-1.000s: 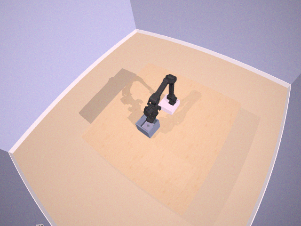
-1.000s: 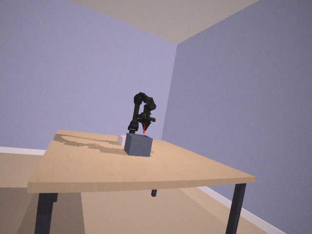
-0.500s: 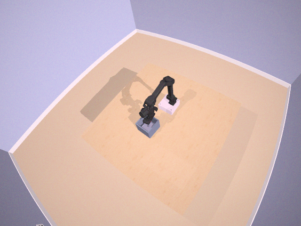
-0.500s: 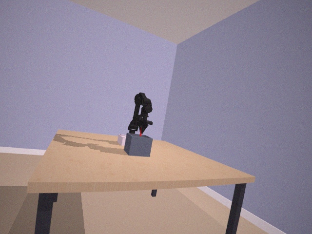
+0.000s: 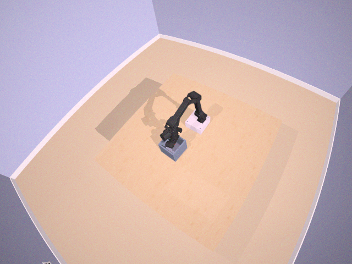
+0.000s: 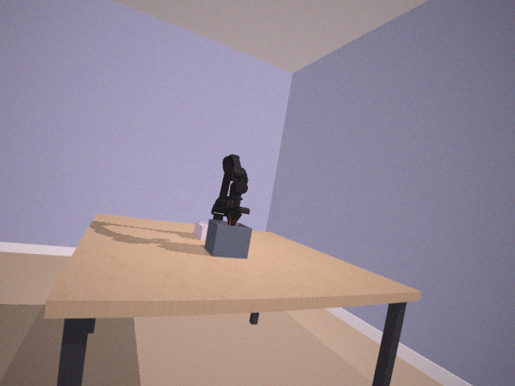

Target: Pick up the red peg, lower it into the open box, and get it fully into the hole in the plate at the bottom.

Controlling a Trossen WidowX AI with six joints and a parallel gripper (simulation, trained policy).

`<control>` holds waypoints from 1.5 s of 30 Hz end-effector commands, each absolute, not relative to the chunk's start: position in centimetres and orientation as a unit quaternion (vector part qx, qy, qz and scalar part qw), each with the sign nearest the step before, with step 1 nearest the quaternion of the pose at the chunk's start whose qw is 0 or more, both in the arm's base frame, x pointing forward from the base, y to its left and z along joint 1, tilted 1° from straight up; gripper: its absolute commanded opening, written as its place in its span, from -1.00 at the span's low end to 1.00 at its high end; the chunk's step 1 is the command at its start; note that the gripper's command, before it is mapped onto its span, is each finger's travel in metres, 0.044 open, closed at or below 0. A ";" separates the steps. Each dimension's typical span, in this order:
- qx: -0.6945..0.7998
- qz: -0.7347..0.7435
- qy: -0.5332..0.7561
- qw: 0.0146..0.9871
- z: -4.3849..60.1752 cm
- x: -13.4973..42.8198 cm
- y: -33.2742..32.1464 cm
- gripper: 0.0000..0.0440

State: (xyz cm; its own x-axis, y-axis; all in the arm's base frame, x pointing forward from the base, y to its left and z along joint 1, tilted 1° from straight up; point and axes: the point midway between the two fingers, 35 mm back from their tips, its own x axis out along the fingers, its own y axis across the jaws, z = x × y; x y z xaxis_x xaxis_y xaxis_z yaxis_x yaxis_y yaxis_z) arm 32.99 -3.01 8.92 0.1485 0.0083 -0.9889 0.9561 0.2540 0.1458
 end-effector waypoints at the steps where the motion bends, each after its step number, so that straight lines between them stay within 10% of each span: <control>1: 0.461 -0.390 0.526 0.598 7.8 33.5 -3.2 -1.00; 15: 0.439 -0.382 0.545 0.604 4.7 34.5 -3.6 -0.99; 23: 0.424 -0.383 0.564 0.596 3.7 34.4 -3.7 -0.41; 45: 0.497 -0.337 0.592 0.537 7.3 35.4 -4.7 0.05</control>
